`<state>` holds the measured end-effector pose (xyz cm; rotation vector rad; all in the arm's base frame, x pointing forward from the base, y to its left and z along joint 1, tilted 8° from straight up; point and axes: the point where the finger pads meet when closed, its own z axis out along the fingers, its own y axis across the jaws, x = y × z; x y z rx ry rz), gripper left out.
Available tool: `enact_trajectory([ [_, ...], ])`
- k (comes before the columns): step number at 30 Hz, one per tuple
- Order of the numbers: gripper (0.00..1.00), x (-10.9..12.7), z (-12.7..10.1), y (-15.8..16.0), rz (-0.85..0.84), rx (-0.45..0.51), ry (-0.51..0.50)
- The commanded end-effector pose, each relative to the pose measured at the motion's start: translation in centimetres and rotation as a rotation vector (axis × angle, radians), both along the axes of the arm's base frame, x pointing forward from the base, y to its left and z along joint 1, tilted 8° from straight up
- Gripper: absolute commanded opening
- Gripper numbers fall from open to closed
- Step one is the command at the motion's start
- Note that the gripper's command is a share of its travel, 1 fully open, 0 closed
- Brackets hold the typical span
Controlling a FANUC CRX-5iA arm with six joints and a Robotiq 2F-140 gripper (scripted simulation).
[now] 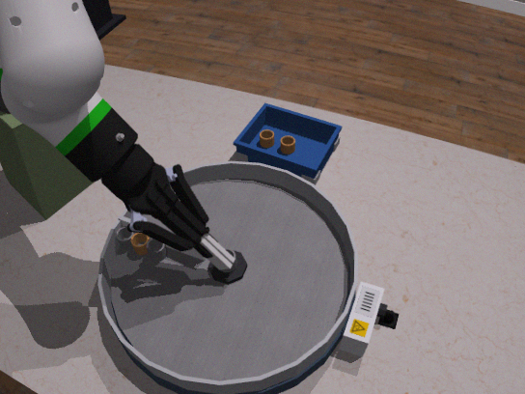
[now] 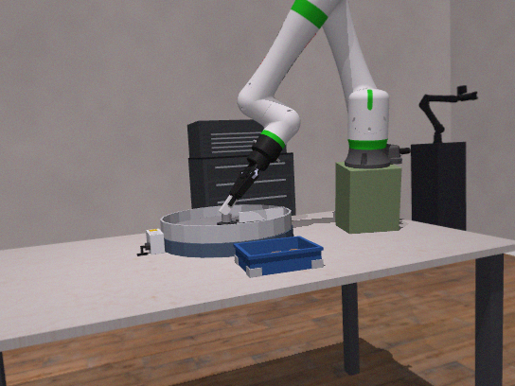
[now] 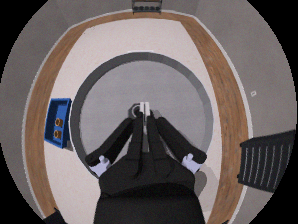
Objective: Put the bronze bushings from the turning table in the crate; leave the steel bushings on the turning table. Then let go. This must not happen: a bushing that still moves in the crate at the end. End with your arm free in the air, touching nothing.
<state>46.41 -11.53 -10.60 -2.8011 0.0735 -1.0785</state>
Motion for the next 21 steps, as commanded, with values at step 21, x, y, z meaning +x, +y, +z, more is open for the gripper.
enact_trajectory([
  [21,0.07,0.01,0.01,-0.01,0.000,0.000,0.000],
])
